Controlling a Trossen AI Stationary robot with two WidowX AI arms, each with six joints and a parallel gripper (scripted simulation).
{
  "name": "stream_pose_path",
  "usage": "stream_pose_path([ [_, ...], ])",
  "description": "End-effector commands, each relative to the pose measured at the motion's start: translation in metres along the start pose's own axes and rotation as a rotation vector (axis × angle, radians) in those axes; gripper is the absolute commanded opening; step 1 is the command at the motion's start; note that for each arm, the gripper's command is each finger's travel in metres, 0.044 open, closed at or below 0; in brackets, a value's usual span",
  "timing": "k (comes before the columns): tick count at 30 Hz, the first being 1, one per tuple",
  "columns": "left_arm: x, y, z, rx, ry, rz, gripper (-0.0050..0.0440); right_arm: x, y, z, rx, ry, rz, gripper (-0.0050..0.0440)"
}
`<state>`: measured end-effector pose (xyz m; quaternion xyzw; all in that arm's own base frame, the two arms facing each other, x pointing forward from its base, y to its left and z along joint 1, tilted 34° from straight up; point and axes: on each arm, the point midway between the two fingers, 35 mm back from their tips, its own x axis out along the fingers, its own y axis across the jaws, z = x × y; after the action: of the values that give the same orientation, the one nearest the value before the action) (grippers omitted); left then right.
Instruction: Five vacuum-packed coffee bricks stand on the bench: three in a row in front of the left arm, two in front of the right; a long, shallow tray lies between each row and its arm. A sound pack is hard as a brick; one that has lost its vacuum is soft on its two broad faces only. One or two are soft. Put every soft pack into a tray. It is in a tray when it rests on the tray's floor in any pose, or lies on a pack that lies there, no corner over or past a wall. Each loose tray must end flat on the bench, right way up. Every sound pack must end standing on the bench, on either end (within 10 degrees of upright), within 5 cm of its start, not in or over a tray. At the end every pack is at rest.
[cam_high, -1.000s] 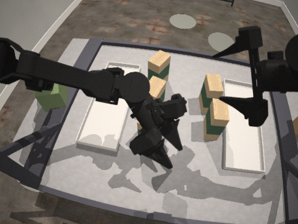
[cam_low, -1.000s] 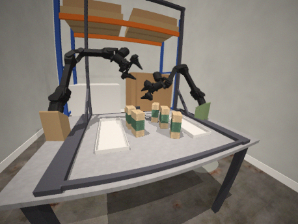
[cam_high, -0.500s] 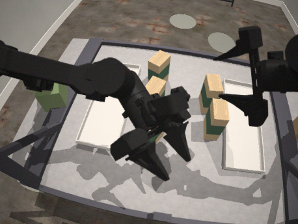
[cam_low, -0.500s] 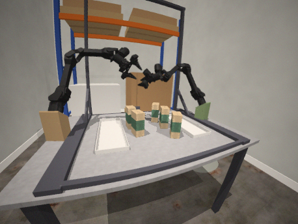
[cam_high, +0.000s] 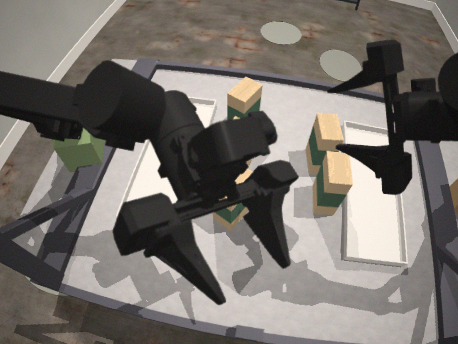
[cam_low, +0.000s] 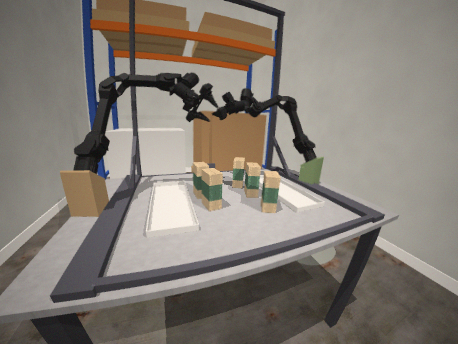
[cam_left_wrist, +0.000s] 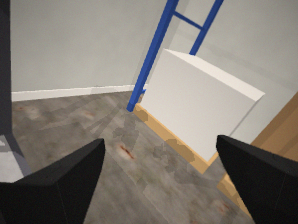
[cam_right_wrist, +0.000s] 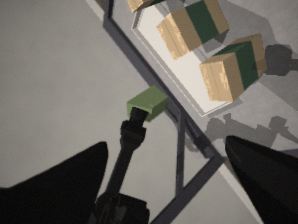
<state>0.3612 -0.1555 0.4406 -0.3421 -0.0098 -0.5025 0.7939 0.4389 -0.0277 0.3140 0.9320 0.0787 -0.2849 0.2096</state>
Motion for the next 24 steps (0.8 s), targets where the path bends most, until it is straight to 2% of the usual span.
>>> stream_pose_path([
  [1,0.002,-0.026,0.019,0.025,-0.013,-0.019,0.0375,-0.007,0.003,-0.006,-0.002,0.019,0.012,0.0368],
  [3,0.002,-0.026,0.019,0.025,-0.013,-0.019,0.0375,-0.007,0.003,-0.006,-0.002,0.019,0.012,0.0368],
  [10,-0.004,-0.078,0.044,0.212,-0.106,-0.172,0.0375,-0.007,0.003,-0.006,-0.002,0.019,0.012,0.0368],
  [17,-0.009,-0.129,0.068,0.211,-0.106,-0.171,0.0375,-0.007,0.003,-0.006,-0.002,0.019,0.012,0.0368],
  [20,-0.009,-0.129,0.068,0.211,-0.106,-0.171,0.0375,-0.007,0.003,-0.006,-0.002,0.019,0.012,0.0368],
  [24,-0.017,-0.159,0.076,0.326,-0.163,-0.265,0.0375,-0.007,0.003,-0.006,-0.002,0.019,0.012,0.0368],
])
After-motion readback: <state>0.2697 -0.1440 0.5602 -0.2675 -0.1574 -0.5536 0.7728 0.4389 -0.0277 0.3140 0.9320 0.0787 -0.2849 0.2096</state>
